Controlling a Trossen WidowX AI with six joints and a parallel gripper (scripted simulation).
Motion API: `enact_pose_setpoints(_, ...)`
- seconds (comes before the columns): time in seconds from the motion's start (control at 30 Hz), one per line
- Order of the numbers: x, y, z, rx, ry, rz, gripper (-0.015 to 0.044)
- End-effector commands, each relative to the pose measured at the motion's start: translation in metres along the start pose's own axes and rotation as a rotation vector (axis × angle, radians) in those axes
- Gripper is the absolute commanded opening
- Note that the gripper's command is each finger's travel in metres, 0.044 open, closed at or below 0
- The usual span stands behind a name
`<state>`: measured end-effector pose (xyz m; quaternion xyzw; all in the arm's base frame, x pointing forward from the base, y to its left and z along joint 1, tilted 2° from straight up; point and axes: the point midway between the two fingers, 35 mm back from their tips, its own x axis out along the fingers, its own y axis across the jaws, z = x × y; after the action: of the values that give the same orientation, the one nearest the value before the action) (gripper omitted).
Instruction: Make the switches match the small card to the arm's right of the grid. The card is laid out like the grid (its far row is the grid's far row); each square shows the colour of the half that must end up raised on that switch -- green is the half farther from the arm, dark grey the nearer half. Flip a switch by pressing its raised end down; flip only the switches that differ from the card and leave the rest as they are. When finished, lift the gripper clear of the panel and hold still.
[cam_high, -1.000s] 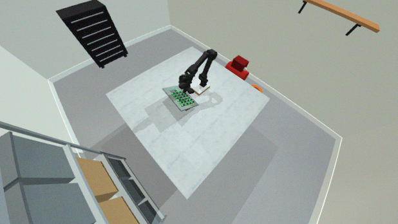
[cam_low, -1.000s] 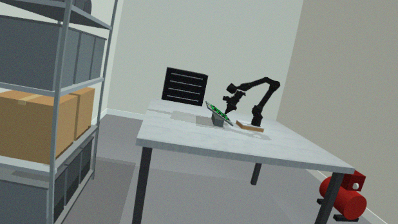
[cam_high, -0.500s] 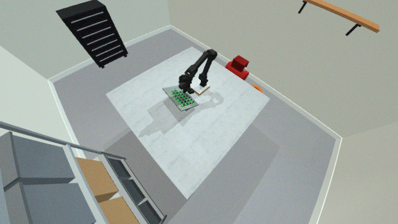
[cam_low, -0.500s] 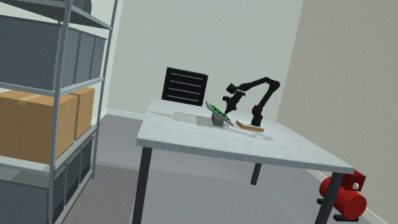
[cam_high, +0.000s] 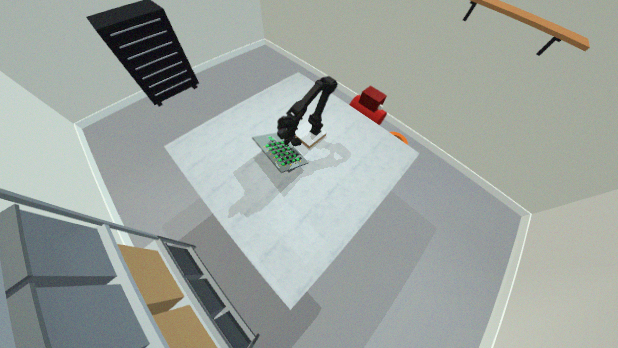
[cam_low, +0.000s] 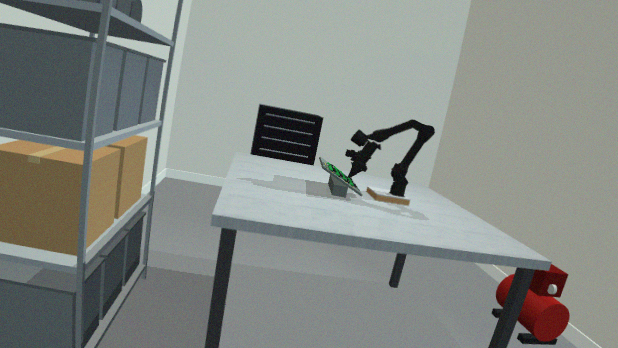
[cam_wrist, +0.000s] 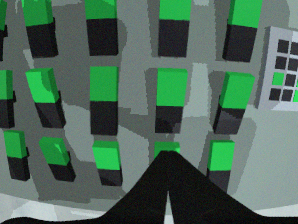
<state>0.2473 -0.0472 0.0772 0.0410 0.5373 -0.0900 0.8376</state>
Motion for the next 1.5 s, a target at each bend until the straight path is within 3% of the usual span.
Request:
enact_pose_setpoints(0.0,0.001,0.0,-0.001,-0.003,0.003,0.003,0.0)
enact_pose_setpoints(0.5,0.003,0.001,0.0,-0.003,0.003,0.003,0.0)
enact_pose_setpoints(0.73,-0.062,0.0,-0.003,-0.003,-0.021,0.004,0.0)
enact_pose_setpoints(0.87,-0.063,0.002,-0.001,-0.003,-0.02,0.004,0.0)
enact_pose_setpoints(1.07,-0.071,0.049,0.046,-0.001,-0.024,0.008,0.0)
enact_pose_setpoints(1.47,-0.071,0.051,0.048,-0.001,-0.024,0.008,0.0)
